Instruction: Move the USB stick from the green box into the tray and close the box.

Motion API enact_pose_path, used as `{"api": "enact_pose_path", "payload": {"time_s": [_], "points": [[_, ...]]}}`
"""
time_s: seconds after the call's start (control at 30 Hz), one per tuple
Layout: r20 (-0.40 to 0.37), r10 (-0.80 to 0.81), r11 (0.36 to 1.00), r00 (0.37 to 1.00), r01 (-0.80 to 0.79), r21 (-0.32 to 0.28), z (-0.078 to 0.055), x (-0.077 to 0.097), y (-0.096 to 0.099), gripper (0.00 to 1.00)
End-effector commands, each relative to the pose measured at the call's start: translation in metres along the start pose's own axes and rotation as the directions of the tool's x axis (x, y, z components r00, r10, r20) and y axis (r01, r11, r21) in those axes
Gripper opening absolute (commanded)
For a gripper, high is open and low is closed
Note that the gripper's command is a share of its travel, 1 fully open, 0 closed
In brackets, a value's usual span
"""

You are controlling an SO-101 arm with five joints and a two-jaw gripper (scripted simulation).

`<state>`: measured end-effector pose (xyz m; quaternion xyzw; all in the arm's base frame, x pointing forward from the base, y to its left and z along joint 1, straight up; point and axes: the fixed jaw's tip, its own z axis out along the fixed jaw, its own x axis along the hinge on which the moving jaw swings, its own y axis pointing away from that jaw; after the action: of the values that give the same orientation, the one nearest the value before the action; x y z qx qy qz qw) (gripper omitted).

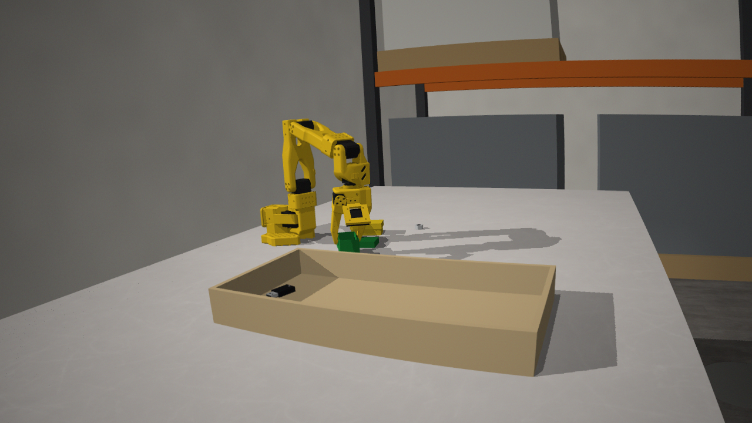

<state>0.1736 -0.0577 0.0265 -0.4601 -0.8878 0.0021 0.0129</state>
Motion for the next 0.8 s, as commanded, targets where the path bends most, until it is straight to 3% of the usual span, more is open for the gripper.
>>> {"api": "enact_pose_path", "payload": {"time_s": [0.0, 0.77], "points": [[0.021, 0.004, 1.000, 1.000, -0.004, -0.015, -0.0004, -0.0019, 0.0033, 0.20], [0.021, 0.004, 1.000, 1.000, -0.004, -0.015, 0.0031, -0.0015, 0.0030, 0.20]]}}
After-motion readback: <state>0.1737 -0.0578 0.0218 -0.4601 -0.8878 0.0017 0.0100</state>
